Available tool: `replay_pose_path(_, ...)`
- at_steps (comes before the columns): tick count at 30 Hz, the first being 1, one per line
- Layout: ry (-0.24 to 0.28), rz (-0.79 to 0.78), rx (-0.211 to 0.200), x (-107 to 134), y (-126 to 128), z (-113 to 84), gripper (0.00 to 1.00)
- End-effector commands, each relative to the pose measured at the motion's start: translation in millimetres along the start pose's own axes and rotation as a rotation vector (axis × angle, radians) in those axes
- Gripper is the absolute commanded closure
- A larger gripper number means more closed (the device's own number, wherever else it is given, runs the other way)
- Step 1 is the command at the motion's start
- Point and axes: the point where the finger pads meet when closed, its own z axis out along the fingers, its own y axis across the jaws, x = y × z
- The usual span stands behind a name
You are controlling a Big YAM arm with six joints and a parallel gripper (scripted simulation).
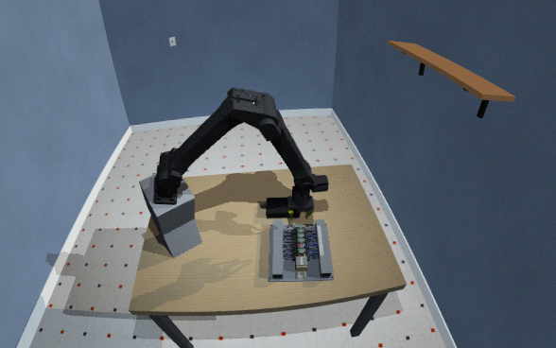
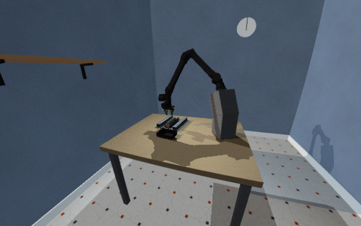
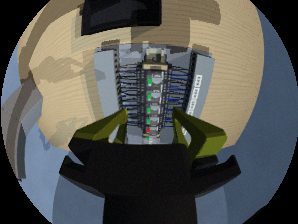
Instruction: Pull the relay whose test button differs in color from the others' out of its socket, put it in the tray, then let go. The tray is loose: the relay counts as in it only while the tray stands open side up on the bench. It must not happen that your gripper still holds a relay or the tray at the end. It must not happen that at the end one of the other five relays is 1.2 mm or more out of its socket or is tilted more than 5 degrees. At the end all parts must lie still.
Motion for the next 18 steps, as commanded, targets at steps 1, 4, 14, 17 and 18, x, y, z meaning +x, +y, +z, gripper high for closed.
replay_pose_path(1, -0.003, 0.033, 0.021, -12, -15, -5.3, 0.41)
replay_pose_path(4, -0.003, 0.042, 0.031, -13, -19, -8.6, 0.41)
replay_pose_path(14, -0.004, 0.059, 0.042, -4, -22, -14.7, 0.41)
replay_pose_path(17, -0.004, 0.06, 0.042, -3, -21, -15.5, 0.41)
replay_pose_path(18, -0.004, 0.06, 0.043, -3, -21, -15.6, 0.41)
